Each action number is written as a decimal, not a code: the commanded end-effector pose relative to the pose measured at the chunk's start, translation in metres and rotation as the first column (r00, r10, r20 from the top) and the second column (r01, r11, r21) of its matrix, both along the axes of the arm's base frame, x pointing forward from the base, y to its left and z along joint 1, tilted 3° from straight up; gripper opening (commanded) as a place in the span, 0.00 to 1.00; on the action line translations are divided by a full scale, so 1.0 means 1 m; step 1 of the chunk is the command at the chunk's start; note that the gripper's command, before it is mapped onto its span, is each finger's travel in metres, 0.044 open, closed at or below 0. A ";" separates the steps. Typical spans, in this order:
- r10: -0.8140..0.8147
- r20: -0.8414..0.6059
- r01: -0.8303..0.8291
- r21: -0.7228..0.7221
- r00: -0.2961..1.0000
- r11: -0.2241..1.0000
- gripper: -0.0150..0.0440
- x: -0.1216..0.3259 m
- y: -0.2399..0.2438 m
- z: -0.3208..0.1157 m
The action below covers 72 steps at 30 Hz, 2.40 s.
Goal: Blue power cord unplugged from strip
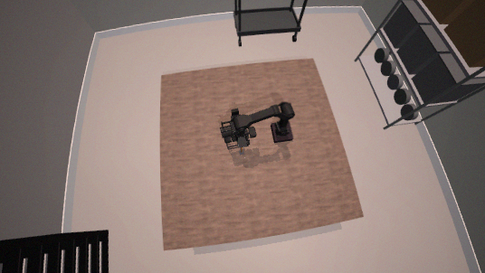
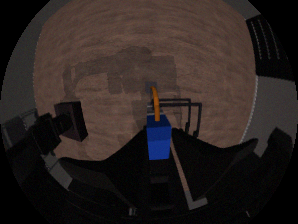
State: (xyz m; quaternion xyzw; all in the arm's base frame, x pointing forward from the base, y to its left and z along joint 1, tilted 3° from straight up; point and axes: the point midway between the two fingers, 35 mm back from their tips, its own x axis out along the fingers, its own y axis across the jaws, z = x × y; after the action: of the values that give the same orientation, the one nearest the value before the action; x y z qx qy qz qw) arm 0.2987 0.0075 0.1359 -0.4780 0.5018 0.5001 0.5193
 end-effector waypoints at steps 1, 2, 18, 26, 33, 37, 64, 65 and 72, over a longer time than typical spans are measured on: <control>0.000 0.001 0.000 0.000 1.000 1.000 0.39 0.000 0.000 0.000; 0.000 0.001 0.000 0.000 1.000 1.000 0.35 0.000 0.000 0.000; 0.000 0.001 0.000 0.001 1.000 1.000 0.25 0.001 0.008 0.001; 0.001 0.001 -0.001 0.002 1.000 1.000 0.25 0.003 0.021 0.001; 0.001 0.000 -0.001 0.002 1.000 1.000 0.25 0.003 0.032 0.002; 0.002 0.000 -0.002 0.003 1.000 1.000 0.25 0.003 0.039 0.002; 0.002 -0.003 -0.002 0.003 1.000 1.000 0.53 0.000 0.044 0.010; 0.004 -0.001 -0.004 0.003 1.000 1.000 0.53 0.000 0.044 0.012; 0.004 -0.001 -0.004 0.003 1.000 1.000 0.53 0.000 0.041 0.012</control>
State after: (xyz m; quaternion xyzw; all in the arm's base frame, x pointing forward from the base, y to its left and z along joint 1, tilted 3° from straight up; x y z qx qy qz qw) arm 0.2982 0.0507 0.1457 -0.4756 0.5020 0.5027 0.5187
